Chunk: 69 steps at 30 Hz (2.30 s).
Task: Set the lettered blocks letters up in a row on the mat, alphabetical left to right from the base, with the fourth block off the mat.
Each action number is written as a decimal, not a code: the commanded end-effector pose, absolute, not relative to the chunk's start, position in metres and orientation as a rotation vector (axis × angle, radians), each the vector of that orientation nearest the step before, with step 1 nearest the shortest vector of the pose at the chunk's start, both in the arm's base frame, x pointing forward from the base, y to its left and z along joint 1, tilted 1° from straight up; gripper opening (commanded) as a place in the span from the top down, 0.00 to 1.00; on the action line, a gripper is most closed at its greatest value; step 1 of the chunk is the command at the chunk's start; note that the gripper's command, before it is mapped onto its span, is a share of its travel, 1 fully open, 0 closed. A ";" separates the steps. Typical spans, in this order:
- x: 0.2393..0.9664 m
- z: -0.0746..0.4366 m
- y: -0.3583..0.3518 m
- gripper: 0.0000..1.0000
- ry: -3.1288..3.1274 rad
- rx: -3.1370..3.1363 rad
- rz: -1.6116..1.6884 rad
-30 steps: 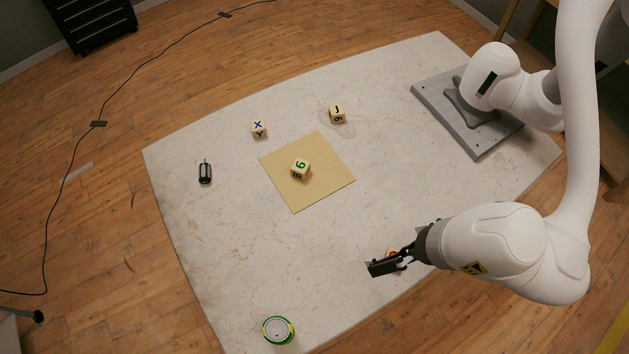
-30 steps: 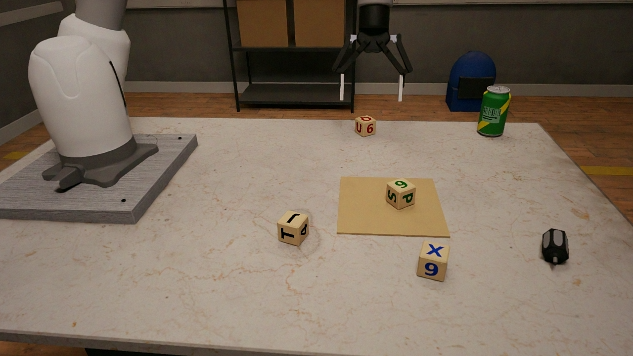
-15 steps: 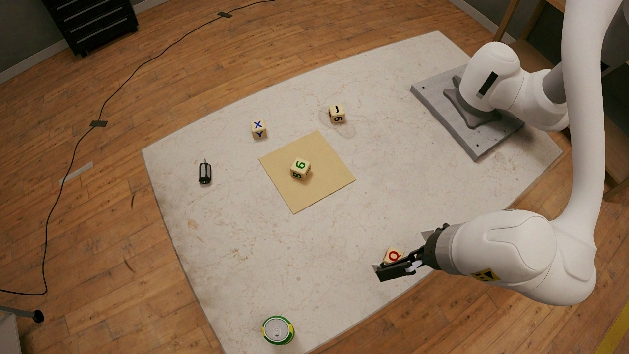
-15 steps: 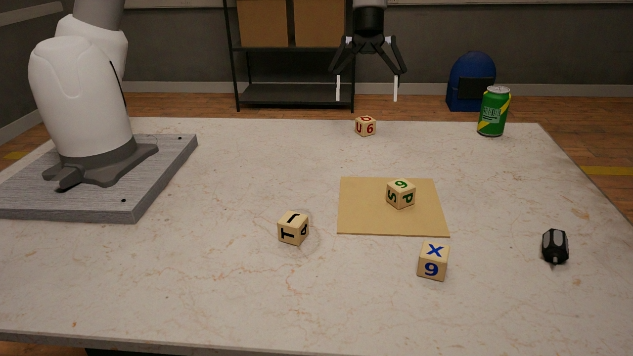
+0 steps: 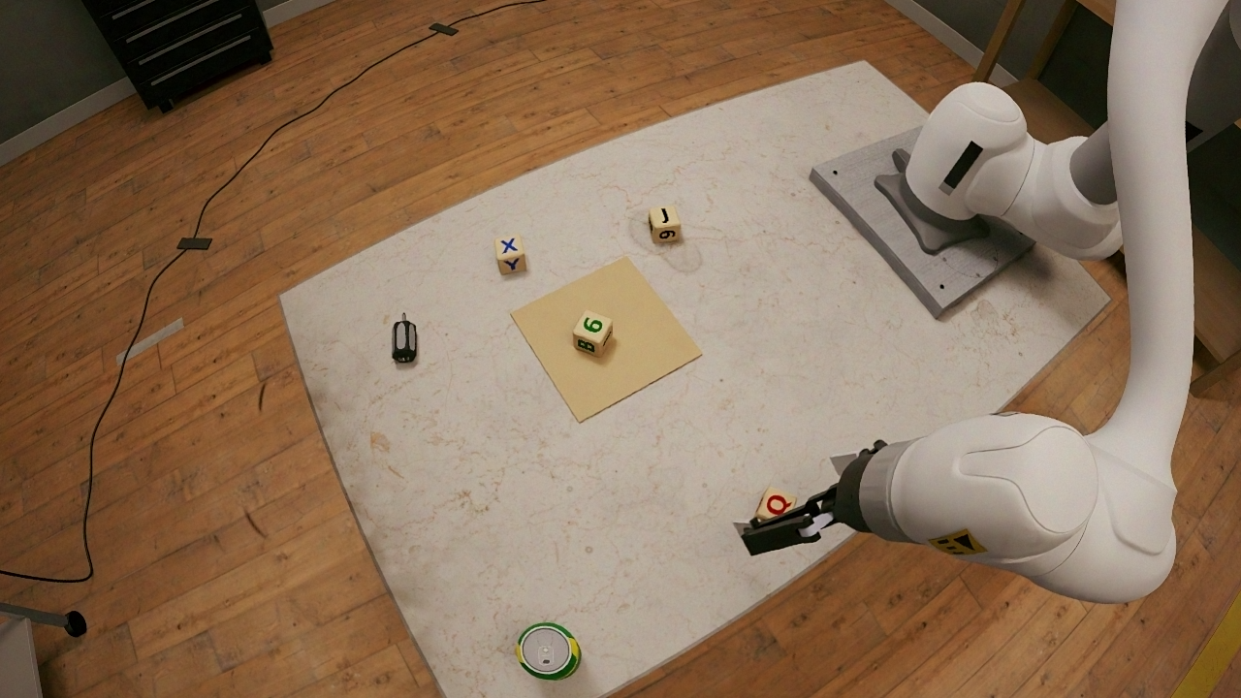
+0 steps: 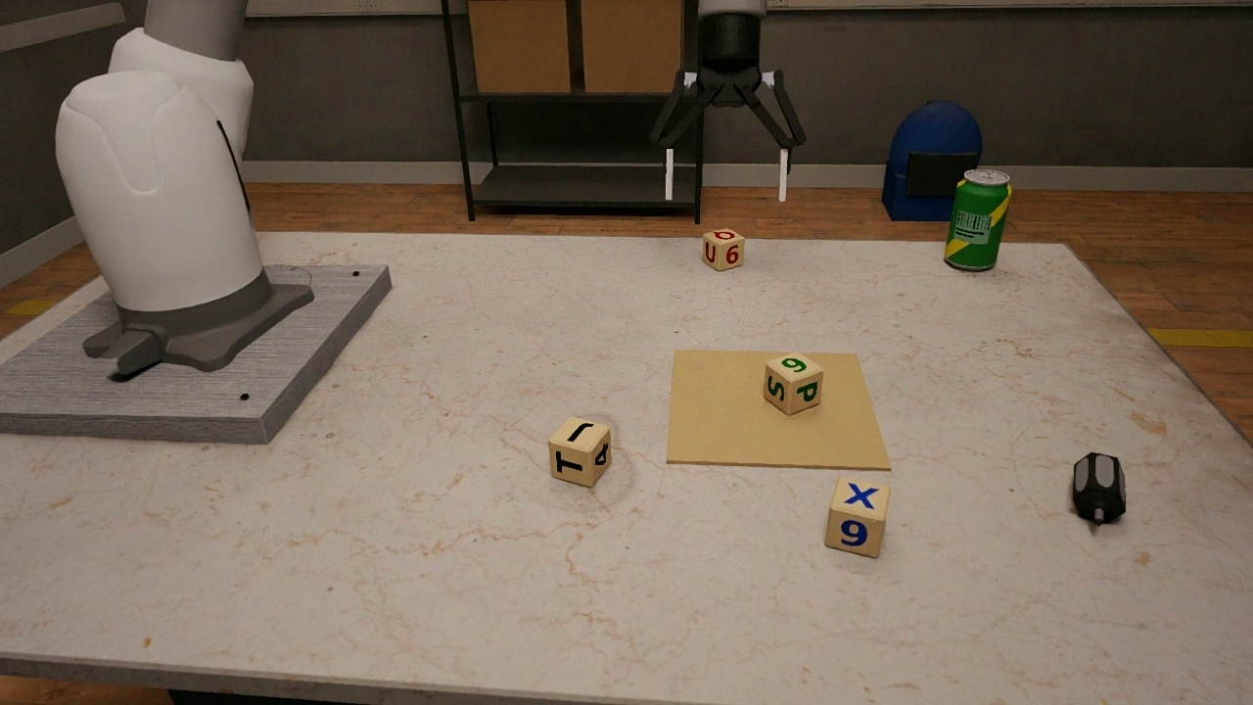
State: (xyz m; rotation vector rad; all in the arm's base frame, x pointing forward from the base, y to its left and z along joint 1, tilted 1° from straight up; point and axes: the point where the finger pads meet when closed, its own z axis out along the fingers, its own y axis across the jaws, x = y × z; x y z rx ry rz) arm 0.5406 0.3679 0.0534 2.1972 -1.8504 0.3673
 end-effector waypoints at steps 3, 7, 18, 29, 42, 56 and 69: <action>0.541 0.054 0.368 0.00 -1.852 2.198 0.367; 0.541 0.054 0.368 0.00 -1.852 2.198 0.367; 0.541 0.054 0.368 0.00 -1.852 2.198 0.367; 0.547 0.061 0.360 0.00 -1.813 2.228 0.345; 0.597 0.118 0.284 0.00 -1.471 2.488 0.168; 0.629 0.172 0.208 0.00 -1.126 2.718 0.041; 0.648 0.228 0.129 0.00 -0.736 2.925 -0.032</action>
